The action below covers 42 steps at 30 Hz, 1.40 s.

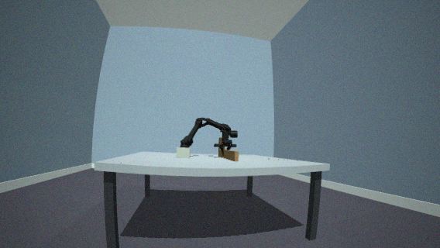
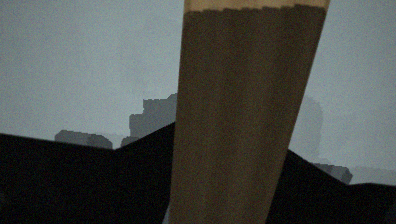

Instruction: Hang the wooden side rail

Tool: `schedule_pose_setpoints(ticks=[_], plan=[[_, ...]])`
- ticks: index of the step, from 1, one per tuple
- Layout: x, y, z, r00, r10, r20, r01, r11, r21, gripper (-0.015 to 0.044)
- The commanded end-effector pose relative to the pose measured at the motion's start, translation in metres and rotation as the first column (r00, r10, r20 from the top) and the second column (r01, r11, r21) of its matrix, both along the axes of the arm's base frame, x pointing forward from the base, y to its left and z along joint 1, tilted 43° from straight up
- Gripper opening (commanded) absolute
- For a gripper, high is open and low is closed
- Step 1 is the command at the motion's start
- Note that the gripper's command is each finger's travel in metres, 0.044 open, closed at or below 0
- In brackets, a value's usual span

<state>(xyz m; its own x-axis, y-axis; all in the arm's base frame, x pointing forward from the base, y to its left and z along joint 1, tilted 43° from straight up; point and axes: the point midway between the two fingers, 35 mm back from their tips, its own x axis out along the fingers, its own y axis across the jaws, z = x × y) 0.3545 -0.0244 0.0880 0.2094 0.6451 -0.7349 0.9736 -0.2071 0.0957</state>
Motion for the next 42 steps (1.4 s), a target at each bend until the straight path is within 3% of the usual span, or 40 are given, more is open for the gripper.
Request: schedule_pose_setpoints(ticks=[1,42], plan=[[0.0000,0.0000,0.0000,1.000,0.000,0.000,0.000,1.000,0.000,0.0000],[-0.0011,-0.0033,0.0037,1.000,-0.017,-0.019,0.017,1.000,0.007,0.0000]])
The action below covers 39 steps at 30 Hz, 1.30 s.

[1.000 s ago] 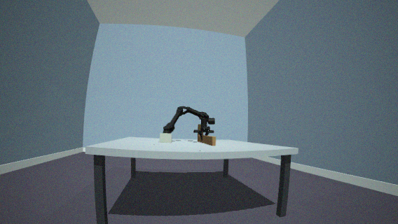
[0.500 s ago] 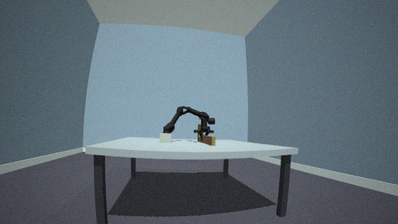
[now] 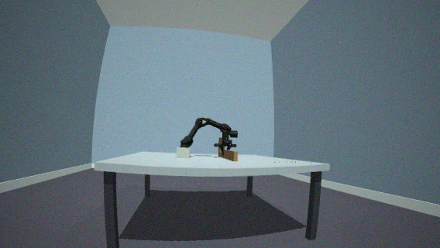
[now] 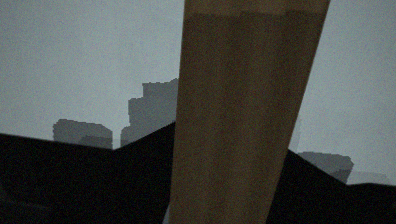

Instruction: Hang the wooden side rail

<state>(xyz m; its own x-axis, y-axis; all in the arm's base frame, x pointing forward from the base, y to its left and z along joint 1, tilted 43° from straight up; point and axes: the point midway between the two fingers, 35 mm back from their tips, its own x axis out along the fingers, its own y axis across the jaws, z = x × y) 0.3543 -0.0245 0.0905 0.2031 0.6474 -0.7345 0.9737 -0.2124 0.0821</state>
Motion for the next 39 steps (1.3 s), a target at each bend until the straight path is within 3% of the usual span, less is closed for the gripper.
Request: schedule_pose_setpoints(ticks=[1,39], plan=[[-0.0009,-0.0033,0.0014,1.000,-0.012,-0.006,0.012,1.000,0.002,0.0000],[-0.0022,-0.0074,0.0060,1.000,-0.012,-0.006,0.012,1.000,0.002,0.0000]])
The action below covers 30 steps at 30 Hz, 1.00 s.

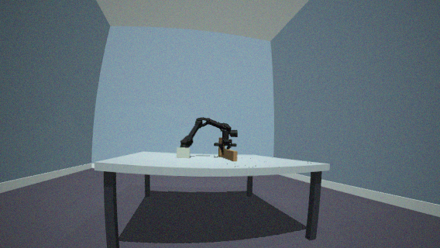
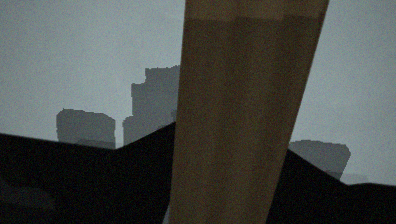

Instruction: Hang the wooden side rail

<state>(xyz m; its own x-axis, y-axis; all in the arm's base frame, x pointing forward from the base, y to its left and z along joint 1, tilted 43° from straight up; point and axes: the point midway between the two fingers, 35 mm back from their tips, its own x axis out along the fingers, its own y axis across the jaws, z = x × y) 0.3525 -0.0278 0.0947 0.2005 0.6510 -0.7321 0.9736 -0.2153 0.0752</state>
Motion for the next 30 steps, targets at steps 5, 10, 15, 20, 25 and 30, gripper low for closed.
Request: schedule_pose_setpoints(ticks=[5,10,15,20,25,30], plan=[[-0.0006,-0.0047,0.0023,1.000,-0.010,0.000,0.010,1.000,-0.004,0.0000],[-0.0008,-0.0052,0.0030,1.000,-0.010,0.000,0.010,1.000,-0.004,0.0000],[-0.0010,-0.0057,0.0036,1.000,-0.010,0.000,0.010,1.000,-0.004,0.0000],[-0.0011,-0.0063,0.0042,1.000,-0.010,0.000,0.010,1.000,-0.004,0.0000],[-0.0013,-0.0068,0.0048,1.000,-0.010,0.000,0.010,1.000,-0.004,0.0000],[-0.0015,-0.0074,0.0054,1.000,-0.010,0.000,0.010,1.000,-0.004,0.0000]])
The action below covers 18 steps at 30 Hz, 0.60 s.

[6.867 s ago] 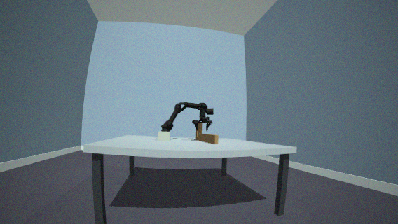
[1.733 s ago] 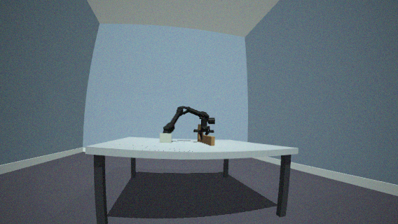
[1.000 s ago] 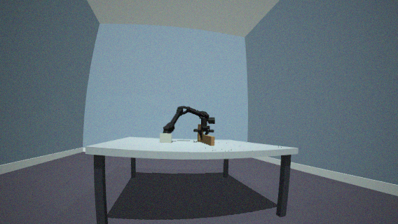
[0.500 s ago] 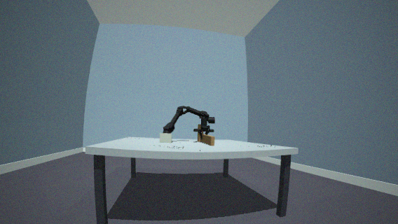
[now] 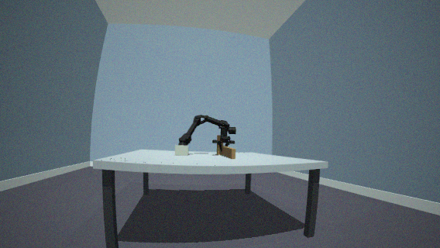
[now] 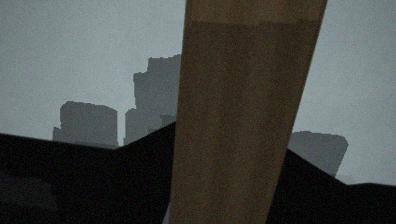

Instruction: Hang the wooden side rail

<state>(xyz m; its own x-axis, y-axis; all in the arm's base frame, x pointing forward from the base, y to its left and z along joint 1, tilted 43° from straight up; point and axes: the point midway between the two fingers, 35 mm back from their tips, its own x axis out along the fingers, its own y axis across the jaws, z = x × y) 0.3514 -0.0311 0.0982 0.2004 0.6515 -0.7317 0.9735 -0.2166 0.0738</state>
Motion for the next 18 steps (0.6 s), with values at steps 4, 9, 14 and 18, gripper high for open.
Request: schedule_pose_setpoints(ticks=[4,9,14,18], plan=[[-0.0005,-0.0045,0.0024,1.000,-0.009,0.001,0.009,1.000,-0.005,0.0000],[-0.0007,-0.0050,0.0030,1.000,-0.009,0.001,0.009,1.000,-0.005,0.0000],[-0.0009,-0.0055,0.0036,1.000,-0.009,0.001,0.009,1.000,-0.005,0.0000],[-0.0010,-0.0060,0.0040,1.000,-0.009,0.001,0.009,1.000,-0.005,0.0000]])
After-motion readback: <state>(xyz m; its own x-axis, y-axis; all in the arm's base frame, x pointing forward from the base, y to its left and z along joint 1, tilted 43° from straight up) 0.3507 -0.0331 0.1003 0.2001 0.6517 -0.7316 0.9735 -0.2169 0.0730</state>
